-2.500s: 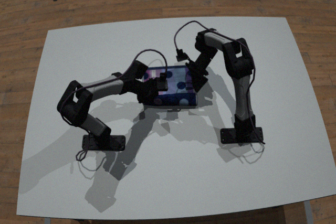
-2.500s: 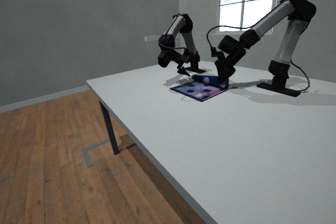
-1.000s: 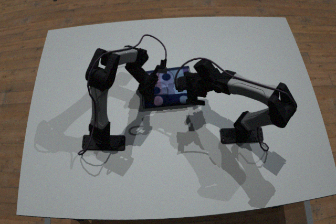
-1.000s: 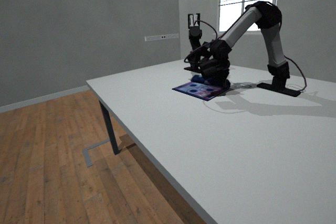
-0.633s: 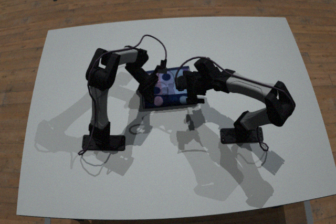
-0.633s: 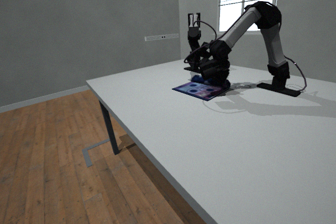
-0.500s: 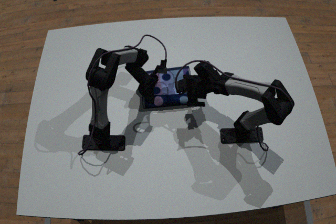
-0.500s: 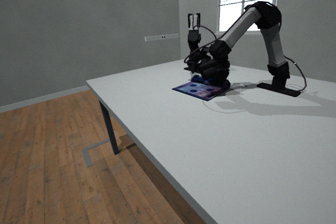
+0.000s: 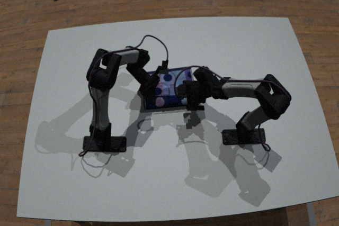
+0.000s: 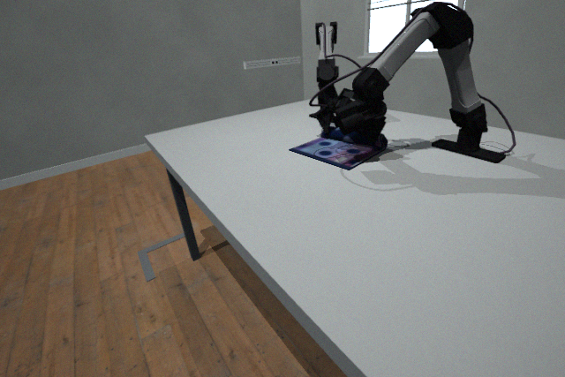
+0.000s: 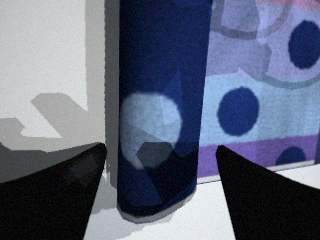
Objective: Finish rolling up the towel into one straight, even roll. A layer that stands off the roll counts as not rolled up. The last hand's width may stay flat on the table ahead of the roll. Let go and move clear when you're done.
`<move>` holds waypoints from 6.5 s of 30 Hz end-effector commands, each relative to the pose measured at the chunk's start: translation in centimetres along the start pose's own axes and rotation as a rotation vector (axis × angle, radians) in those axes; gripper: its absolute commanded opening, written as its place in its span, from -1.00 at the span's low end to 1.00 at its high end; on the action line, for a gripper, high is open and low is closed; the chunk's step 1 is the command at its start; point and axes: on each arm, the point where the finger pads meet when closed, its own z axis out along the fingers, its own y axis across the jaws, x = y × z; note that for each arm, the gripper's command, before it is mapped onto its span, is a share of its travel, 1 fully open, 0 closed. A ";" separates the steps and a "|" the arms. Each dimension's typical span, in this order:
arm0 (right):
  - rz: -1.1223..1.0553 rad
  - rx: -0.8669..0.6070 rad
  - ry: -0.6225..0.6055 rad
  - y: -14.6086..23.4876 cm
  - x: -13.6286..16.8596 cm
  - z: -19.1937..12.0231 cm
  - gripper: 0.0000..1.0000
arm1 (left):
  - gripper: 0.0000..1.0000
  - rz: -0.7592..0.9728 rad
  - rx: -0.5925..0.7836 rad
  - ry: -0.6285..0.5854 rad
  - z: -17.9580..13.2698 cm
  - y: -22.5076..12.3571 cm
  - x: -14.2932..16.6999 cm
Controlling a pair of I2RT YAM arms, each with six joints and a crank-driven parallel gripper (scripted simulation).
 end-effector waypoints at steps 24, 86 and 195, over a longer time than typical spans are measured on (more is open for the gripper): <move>-0.010 0.026 -0.023 -1.1 -1.1 0.3 -0.38 | -0.58 -0.002 0.010 -0.003 0.2 0.2 0.1; 0.289 -0.340 -0.021 -1.2 -1.4 -0.1 -0.51 | 0.75 0.057 -0.070 -0.007 -7.2 -0.8 -0.5; 0.706 -0.854 -0.017 -1.1 -1.2 0.2 -0.35 | -0.40 0.715 -0.869 -0.041 -1.1 2.4 -0.3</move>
